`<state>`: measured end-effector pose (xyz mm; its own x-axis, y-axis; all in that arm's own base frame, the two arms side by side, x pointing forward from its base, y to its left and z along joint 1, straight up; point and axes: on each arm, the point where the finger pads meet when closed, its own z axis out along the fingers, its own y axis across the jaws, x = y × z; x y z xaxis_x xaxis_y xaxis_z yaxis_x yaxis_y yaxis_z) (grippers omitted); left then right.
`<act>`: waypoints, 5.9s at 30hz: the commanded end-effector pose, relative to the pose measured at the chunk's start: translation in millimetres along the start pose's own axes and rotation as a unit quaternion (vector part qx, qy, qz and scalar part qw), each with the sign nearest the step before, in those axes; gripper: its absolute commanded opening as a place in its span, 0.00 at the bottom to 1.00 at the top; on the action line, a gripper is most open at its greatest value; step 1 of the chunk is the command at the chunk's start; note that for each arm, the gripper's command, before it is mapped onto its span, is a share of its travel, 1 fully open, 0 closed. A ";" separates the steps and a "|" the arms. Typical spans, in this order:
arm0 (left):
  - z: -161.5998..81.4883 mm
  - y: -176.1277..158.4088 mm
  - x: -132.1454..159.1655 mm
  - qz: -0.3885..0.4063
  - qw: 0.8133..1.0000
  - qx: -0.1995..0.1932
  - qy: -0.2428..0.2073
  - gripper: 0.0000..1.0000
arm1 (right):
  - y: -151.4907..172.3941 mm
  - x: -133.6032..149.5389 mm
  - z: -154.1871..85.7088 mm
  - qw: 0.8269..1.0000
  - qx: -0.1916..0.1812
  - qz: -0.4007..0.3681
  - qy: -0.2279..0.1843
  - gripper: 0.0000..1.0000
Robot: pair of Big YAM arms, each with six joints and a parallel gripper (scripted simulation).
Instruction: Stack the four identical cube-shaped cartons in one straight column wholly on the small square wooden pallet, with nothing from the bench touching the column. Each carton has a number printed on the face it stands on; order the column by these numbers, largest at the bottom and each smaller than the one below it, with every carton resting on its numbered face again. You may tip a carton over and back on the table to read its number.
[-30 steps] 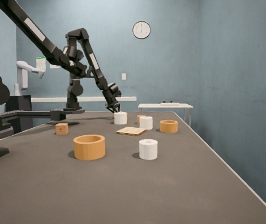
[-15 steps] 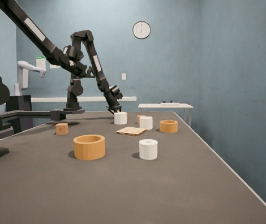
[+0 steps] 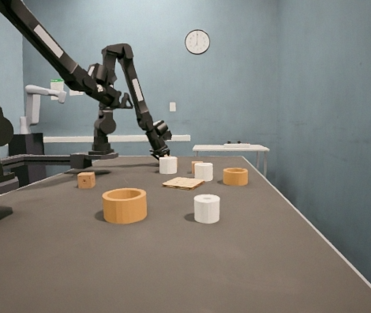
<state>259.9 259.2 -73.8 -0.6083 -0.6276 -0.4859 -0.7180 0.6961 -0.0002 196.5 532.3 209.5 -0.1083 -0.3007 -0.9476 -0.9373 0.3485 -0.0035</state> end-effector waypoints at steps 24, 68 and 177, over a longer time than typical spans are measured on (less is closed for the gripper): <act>-5.6 -0.3 -15.6 -0.001 1.000 0.000 -0.029 0.11 | -1.7 -27.1 6.3 1.000 0.002 -0.001 -0.026 1.00; -66.3 0.0 -40.9 -0.001 1.000 0.000 -0.015 0.46 | -191.4 113.8 -203.7 0.966 0.245 0.070 -0.040 1.00; -125.2 -429.2 180.0 0.000 1.000 0.000 -0.014 0.46 | -187.4 122.7 -199.0 0.968 0.239 0.072 -0.024 1.00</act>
<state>411.3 -193.9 -47.0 -0.6170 -0.6031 -0.5056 -0.7078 0.7061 0.0213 289.7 248.8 149.5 -0.2166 -0.1910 -0.9574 -0.6478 0.7618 -0.0055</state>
